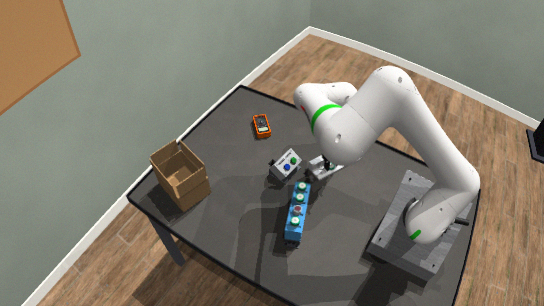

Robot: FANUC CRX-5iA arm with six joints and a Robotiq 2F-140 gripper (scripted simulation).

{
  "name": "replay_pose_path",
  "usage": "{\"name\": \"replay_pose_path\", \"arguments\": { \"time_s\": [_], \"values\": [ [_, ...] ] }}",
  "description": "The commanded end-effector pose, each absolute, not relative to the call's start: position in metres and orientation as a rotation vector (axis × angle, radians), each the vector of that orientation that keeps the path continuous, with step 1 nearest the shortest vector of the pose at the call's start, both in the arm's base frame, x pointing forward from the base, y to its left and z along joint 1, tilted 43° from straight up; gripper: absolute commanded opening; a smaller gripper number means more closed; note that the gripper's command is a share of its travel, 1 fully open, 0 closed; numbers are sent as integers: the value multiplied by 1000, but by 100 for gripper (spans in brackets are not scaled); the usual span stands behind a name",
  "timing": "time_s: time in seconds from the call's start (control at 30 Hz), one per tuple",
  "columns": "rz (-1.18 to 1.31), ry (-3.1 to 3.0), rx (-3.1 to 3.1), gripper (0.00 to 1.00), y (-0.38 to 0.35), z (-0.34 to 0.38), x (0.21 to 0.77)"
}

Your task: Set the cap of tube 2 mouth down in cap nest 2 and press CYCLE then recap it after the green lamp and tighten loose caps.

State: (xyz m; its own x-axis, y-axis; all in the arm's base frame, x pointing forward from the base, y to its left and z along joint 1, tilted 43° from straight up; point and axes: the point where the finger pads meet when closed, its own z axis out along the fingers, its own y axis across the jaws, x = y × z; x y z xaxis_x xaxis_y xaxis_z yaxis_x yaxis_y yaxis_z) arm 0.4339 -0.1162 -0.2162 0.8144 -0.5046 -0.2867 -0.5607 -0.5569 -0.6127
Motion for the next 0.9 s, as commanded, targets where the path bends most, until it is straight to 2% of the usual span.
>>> {"name": "replay_pose_path", "arguments": {
  "time_s": [0.0,0.17,0.2,0.87],
  "values": [
    [98,779,-2272,36,-116,-217,434],
    [99,779,-2272,36,-116,-217,434],
    [98,779,-2272,30,-116,-217,434],
    [98,779,-2272,30,-136,-195,430]
  ]
}}
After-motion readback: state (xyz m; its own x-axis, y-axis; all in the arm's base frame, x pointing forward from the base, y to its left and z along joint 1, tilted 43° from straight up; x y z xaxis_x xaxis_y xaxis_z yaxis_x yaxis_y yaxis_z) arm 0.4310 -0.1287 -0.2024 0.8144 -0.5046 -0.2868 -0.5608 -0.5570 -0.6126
